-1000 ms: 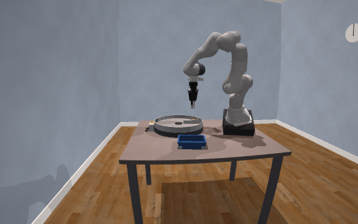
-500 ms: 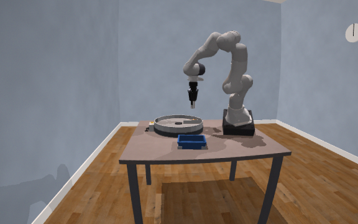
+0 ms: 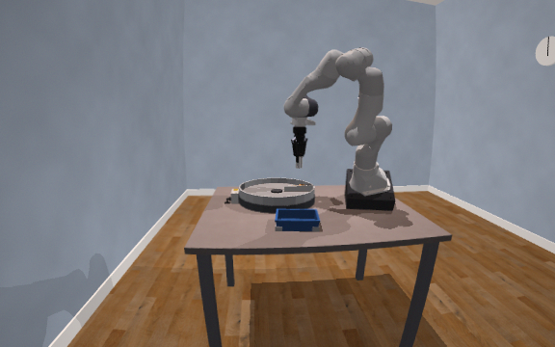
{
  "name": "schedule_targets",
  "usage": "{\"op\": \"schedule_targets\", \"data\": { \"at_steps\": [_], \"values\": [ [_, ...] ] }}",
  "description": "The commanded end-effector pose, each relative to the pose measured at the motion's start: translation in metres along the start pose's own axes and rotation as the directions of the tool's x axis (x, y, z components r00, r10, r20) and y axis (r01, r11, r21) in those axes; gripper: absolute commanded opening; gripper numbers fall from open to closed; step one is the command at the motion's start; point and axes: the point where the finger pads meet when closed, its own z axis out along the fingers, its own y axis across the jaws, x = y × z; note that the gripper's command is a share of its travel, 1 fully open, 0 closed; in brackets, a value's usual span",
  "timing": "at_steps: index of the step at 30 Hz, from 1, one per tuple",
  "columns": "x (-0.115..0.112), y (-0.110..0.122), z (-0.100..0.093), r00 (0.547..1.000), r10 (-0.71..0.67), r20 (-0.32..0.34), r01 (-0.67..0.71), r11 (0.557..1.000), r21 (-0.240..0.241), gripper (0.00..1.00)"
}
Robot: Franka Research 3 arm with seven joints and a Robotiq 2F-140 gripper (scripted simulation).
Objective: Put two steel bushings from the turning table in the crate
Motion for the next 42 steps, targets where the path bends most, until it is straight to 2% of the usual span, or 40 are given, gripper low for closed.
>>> {"op": "schedule_targets", "data": {
  "at_steps": [1, 13, 16, 23, 27, 29, 42],
  "values": [
    [0.001, 0.0, 0.0, 1.0, 0.006, -0.003, -0.006, 1.0, 0.001, 0.09],
    [0.001, 0.0, 0.003, 1.0, -0.008, 0.019, 0.008, 1.0, -0.008, 0.06],
    [0.0, 0.0, 0.006, 0.998, -0.029, 0.057, 0.03, 0.999, -0.017, 0.06],
    [-0.002, -0.003, 0.018, 0.977, -0.097, 0.191, 0.106, 0.994, -0.037, 0.06],
    [-0.002, -0.004, 0.02, 0.973, -0.104, 0.206, 0.114, 0.993, -0.036, 0.06],
    [-0.002, -0.005, 0.023, 0.961, -0.124, 0.249, 0.139, 0.99, -0.04, 0.06],
    [-0.003, -0.008, 0.033, 0.919, -0.173, 0.354, 0.201, 0.979, -0.043, 0.06]
  ]
}}
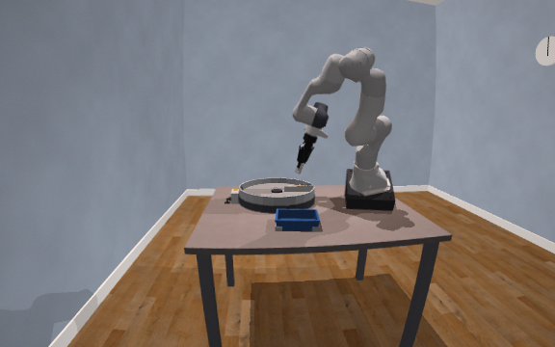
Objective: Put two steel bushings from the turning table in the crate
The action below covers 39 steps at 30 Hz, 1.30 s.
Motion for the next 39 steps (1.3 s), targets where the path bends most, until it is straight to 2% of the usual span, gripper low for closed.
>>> {"op": "schedule_targets", "data": {
  "at_steps": [1, 15, 19, 21, 39],
  "values": [
    [-0.002, -0.004, 0.001, 0.987, -0.157, 0.035, 0.157, 0.988, 0.006, 0.06],
    [0.001, -0.008, 0.013, 0.965, -0.217, 0.149, 0.221, 0.975, -0.016, 0.06],
    [0.002, -0.008, 0.015, 0.961, -0.224, 0.163, 0.23, 0.973, -0.02, 0.06],
    [0.003, -0.009, 0.018, 0.95, -0.24, 0.199, 0.25, 0.968, -0.025, 0.06],
    [0.004, -0.013, 0.028, 0.898, -0.295, 0.326, 0.322, 0.946, -0.029, 0.06]
  ]
}}
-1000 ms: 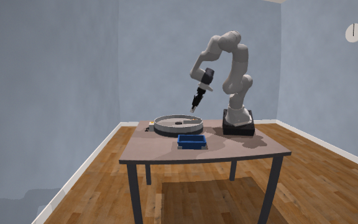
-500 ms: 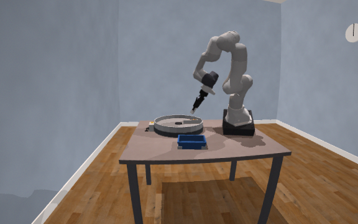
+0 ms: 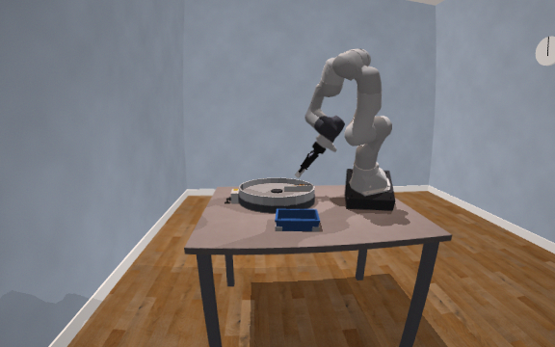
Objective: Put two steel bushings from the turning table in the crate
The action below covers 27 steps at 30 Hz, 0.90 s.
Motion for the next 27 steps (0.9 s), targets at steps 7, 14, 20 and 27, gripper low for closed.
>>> {"op": "schedule_targets", "data": {
  "at_steps": [7, 14, 20, 27],
  "values": [
    [-0.0015, 0.0002, 0.0038, 0.984, -0.162, 0.069, 0.163, 0.987, -0.009, 0.06],
    [-0.0015, 0.0001, 0.0039, 0.984, -0.163, 0.07, 0.164, 0.986, -0.009, 0.06],
    [-0.0015, 0.0001, 0.0039, 0.984, -0.163, 0.07, 0.164, 0.986, -0.009, 0.06],
    [-0.0015, 0.0001, 0.0039, 0.984, -0.163, 0.07, 0.164, 0.986, -0.009, 0.06]
  ]
}}
